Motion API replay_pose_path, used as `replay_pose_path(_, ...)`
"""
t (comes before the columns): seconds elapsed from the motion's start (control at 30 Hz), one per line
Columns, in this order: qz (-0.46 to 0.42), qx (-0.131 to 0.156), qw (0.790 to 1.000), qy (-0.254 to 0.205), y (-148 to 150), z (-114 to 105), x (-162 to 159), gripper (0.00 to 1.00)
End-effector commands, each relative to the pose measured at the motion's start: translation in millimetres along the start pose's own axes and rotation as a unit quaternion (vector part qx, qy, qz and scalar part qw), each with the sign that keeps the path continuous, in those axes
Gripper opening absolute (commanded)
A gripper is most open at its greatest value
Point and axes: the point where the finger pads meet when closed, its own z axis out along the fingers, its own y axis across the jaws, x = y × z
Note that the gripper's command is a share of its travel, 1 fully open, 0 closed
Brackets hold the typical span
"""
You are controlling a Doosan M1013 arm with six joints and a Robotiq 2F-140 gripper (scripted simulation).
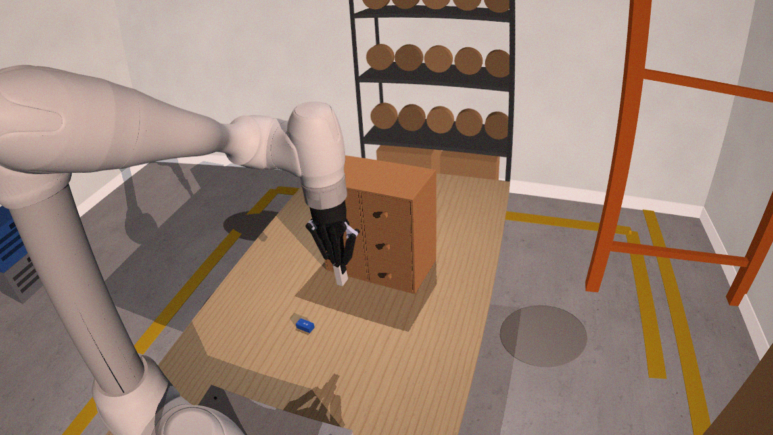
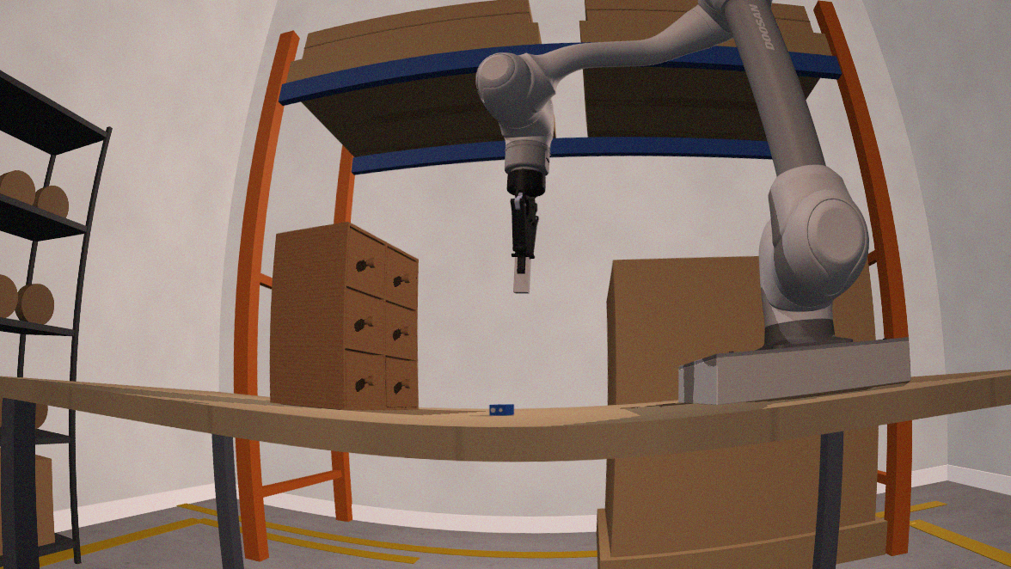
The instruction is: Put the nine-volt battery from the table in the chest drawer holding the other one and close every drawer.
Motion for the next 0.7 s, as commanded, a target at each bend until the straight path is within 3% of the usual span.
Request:
replay_pose_path(0.0, 0.0, -0.001, 1.0, -0.024, 1.1, -4.0, -2.5, 0.0)
replay_pose_path(0.67, 0.0, -0.001, 0.999, -0.033, -0.5, -5.6, -3.6, 0.0)
